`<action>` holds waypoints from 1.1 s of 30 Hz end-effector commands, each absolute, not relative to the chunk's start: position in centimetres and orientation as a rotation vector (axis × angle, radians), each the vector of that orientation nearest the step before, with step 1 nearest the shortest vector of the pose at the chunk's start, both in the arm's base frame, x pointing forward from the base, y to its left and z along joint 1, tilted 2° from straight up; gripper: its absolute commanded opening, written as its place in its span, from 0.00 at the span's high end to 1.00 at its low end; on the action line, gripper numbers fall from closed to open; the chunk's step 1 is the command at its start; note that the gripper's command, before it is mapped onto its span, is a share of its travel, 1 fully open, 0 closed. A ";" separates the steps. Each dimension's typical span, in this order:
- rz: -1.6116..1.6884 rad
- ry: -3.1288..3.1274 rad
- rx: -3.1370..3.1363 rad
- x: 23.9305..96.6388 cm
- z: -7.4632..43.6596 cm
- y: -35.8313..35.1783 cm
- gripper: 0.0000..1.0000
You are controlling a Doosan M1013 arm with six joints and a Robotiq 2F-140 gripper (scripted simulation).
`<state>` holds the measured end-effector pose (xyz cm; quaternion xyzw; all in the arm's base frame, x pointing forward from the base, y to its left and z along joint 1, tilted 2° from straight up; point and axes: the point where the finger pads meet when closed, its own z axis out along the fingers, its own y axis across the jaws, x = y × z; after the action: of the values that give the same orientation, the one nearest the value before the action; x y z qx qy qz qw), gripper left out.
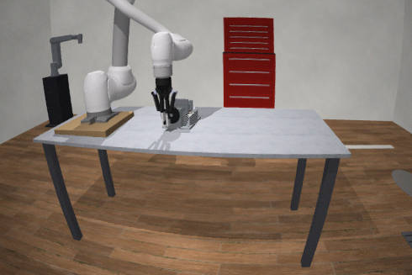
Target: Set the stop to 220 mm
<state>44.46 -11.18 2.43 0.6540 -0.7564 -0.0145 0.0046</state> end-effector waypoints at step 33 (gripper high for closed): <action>-0.046 -2.369 2.048 43.1 5.1 -11.0 0.96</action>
<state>43.14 -11.02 4.91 0.6540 -0.7564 -0.0148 0.0048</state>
